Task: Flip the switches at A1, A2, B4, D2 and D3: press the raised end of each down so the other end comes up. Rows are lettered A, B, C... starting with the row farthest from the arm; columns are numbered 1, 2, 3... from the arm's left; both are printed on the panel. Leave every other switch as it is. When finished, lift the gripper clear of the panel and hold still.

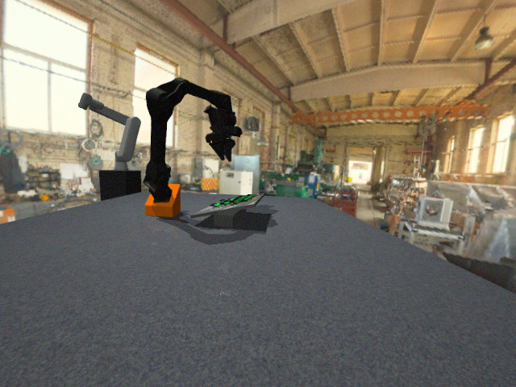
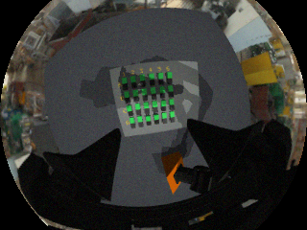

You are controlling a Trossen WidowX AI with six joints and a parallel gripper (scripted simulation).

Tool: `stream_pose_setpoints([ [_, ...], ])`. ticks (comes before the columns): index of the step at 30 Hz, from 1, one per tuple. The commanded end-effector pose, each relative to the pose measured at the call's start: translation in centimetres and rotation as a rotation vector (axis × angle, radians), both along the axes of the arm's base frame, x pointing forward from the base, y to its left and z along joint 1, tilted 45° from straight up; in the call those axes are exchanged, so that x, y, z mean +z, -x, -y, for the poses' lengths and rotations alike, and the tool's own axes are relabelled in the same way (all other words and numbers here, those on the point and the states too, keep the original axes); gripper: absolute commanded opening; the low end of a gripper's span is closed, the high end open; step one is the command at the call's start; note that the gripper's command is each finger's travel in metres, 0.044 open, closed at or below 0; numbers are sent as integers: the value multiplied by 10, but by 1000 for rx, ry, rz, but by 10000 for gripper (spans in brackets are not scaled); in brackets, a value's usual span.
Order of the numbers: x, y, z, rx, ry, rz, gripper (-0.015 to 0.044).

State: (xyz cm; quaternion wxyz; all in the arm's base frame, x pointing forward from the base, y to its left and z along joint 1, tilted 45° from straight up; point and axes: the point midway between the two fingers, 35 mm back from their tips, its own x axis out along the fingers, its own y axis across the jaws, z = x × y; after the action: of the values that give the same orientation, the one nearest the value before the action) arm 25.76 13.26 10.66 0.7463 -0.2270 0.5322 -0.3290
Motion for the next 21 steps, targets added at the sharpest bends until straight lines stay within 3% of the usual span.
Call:
stream_pose_setpoints([
  [1, -3, -3, 0, 0, -1, -1, 374],
  [7, -79, -74, 28, -10, -14, -25, 216],
  [15, -87, -79, 32, -10, -13, -26, 6],
  [21, -109, -85, 57, 7, -6, -8, 0],
])
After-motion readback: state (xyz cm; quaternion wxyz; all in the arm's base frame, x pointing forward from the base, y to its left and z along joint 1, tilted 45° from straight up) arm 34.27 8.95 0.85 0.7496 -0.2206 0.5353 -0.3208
